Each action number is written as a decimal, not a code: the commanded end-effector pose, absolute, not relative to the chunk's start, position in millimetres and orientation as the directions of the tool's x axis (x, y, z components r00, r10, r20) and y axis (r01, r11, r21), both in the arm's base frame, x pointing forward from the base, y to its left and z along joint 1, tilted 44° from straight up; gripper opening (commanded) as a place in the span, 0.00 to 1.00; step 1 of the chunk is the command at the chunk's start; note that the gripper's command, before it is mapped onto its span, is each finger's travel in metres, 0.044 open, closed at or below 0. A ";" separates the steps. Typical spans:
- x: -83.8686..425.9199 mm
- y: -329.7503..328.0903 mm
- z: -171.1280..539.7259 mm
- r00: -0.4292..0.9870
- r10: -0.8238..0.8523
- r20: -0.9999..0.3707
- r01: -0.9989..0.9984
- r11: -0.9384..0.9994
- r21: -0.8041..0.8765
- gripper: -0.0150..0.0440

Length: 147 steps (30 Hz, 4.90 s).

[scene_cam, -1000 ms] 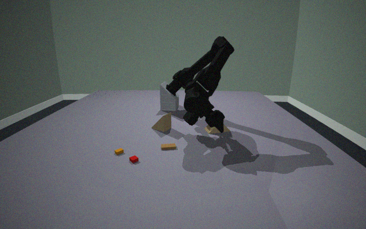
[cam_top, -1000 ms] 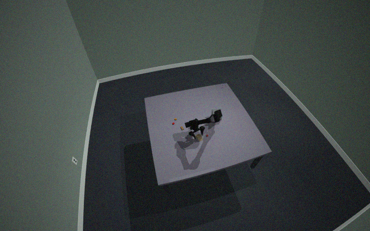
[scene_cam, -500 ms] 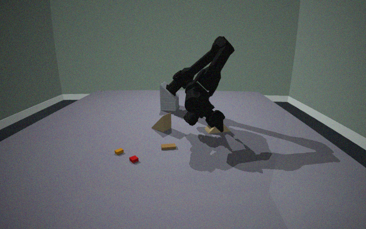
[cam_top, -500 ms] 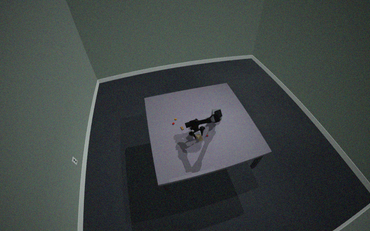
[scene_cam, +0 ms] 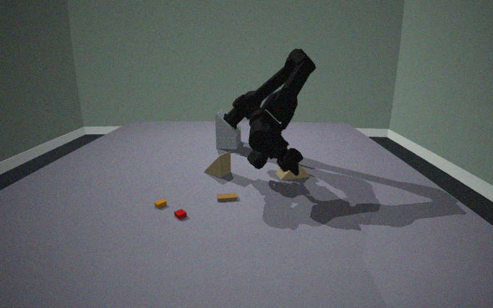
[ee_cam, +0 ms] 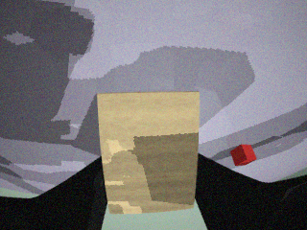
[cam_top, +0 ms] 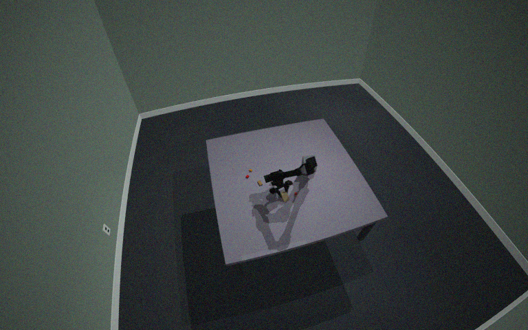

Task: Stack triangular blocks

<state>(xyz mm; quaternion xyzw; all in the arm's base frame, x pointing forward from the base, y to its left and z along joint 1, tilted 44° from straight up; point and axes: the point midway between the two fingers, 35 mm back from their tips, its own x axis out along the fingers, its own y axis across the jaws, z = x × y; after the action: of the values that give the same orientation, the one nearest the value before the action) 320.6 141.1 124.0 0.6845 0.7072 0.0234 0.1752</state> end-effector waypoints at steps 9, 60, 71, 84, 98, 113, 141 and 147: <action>318.0 113.7 148.4 0.040 0.970 -0.240 0.967 0.022 0.252 0.25; 294.5 79.9 192.2 0.095 0.901 -0.424 0.381 0.360 0.851 0.25; 294.1 80.7 193.3 0.119 0.870 -0.478 0.027 0.479 0.878 0.25; 295.3 80.9 196.2 0.163 0.830 -0.534 -0.384 0.552 0.740 0.25; 298.3 80.5 201.5 0.227 0.782 -0.580 -0.735 0.528 0.425 0.25; 301.5 74.5 200.0 0.252 0.761 -0.598 -0.812 0.503 0.297 0.25; 306.9 -37.4 127.4 0.252 0.694 -0.675 -0.788 0.551 0.273 0.25; 300.0 -61.5 111.7 0.246 0.692 -0.679 -0.778 0.559 0.288 0.25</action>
<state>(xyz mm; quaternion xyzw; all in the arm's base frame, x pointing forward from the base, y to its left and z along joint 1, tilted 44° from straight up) 303.5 -48.4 121.8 -0.0582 0.3935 0.4665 0.7901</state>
